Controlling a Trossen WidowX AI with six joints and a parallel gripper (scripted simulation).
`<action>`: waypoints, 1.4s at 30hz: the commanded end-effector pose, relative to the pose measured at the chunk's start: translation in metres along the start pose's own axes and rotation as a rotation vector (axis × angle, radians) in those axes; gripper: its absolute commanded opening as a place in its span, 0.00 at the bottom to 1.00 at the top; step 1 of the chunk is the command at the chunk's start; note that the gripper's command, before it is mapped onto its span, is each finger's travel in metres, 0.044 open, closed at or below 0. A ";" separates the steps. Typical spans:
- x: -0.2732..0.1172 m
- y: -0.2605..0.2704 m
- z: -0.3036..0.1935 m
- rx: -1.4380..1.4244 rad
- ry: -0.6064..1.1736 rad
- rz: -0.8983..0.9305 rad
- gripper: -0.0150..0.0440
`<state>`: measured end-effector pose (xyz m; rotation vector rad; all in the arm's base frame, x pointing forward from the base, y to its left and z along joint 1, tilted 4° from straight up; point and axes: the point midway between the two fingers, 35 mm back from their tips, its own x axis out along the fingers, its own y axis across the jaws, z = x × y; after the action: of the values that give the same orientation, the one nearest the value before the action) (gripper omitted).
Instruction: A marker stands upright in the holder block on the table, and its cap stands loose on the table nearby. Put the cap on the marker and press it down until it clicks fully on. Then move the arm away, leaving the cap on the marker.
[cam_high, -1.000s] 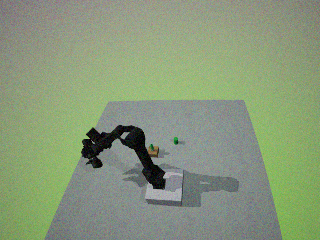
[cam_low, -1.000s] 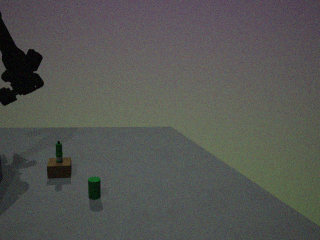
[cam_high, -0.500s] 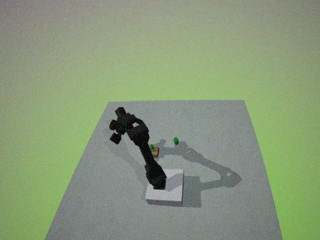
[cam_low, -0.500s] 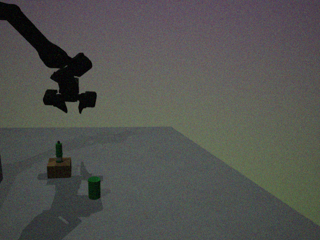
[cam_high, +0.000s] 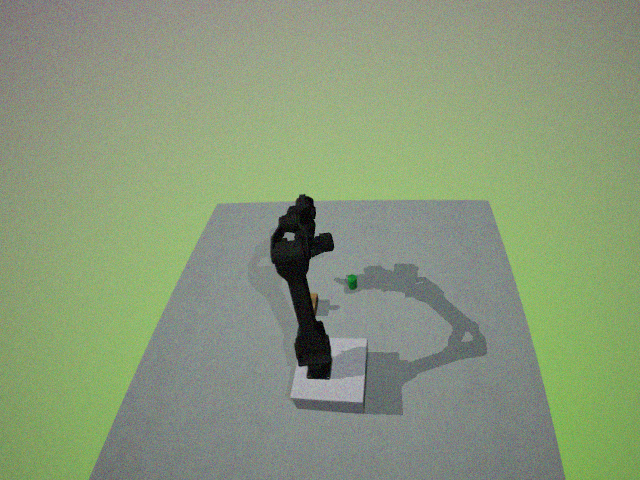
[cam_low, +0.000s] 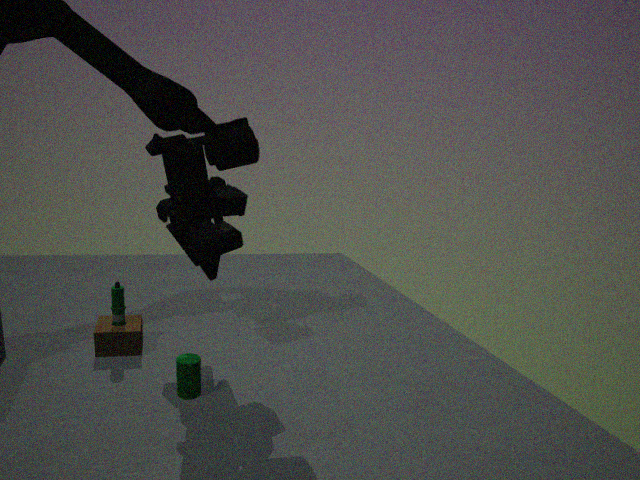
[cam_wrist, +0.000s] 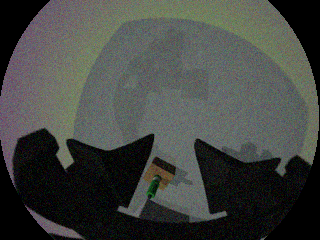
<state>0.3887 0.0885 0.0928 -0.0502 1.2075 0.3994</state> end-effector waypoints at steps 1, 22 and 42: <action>-0.014 -0.057 -0.016 0.272 0.069 -0.095 0.69; -0.004 -0.147 -0.083 0.770 0.197 -0.260 0.69; 0.026 -0.152 -0.091 0.770 0.197 -0.260 0.69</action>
<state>0.3640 -0.0674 0.0134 0.4213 1.4616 -0.3153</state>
